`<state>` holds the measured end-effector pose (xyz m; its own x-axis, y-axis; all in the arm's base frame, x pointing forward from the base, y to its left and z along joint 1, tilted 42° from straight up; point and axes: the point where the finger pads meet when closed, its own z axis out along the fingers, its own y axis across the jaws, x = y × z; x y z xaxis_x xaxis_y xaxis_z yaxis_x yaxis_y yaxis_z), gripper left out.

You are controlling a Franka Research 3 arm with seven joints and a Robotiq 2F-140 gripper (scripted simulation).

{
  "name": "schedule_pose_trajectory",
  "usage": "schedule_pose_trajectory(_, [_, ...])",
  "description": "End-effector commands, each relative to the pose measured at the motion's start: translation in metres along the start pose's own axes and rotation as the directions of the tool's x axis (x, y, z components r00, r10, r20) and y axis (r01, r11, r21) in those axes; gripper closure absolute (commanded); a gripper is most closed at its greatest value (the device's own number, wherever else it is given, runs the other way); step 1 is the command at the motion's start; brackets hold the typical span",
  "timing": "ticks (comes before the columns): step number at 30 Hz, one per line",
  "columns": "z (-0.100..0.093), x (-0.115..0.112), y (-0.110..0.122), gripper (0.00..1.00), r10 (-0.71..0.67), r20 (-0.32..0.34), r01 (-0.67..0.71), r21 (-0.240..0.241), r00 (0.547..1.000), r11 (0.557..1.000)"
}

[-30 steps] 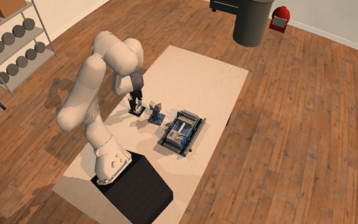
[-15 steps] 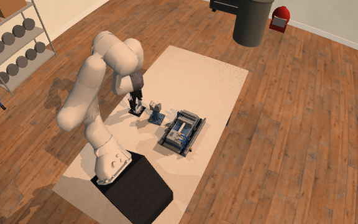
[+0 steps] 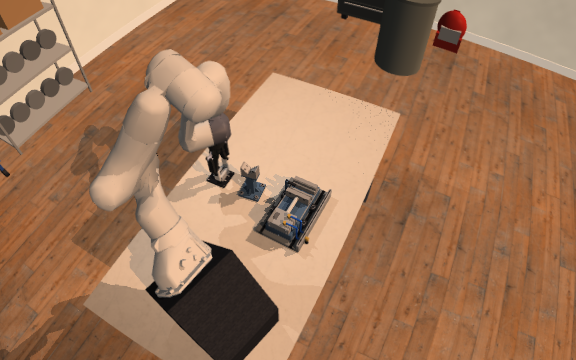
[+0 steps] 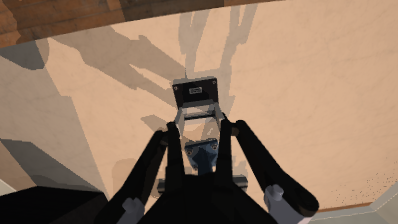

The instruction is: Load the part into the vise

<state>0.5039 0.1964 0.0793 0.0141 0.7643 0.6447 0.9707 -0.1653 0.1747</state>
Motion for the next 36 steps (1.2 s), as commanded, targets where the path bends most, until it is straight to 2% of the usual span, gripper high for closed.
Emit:
schedule_pose_trajectory(1, [-0.005, -0.001, -0.002, 1.00, -0.003, 0.001, 0.003, 0.005, 1.000, 1.000])
schedule_pose_trajectory(8, [-0.015, -0.001, -0.002, 1.00, -0.003, 0.001, 0.003, 0.005, 1.000, 1.000])
schedule_pose_trajectory(22, [-0.057, -0.001, -0.002, 1.00, -0.003, 0.001, 0.003, 0.005, 1.000, 1.000])
schedule_pose_trajectory(24, [-0.057, -0.001, -0.002, 1.00, -0.003, 0.001, 0.003, 0.005, 1.000, 1.000])
schedule_pose_trajectory(36, [-0.105, -0.001, -0.002, 1.00, -0.003, 0.001, 0.003, 0.005, 1.000, 1.000])
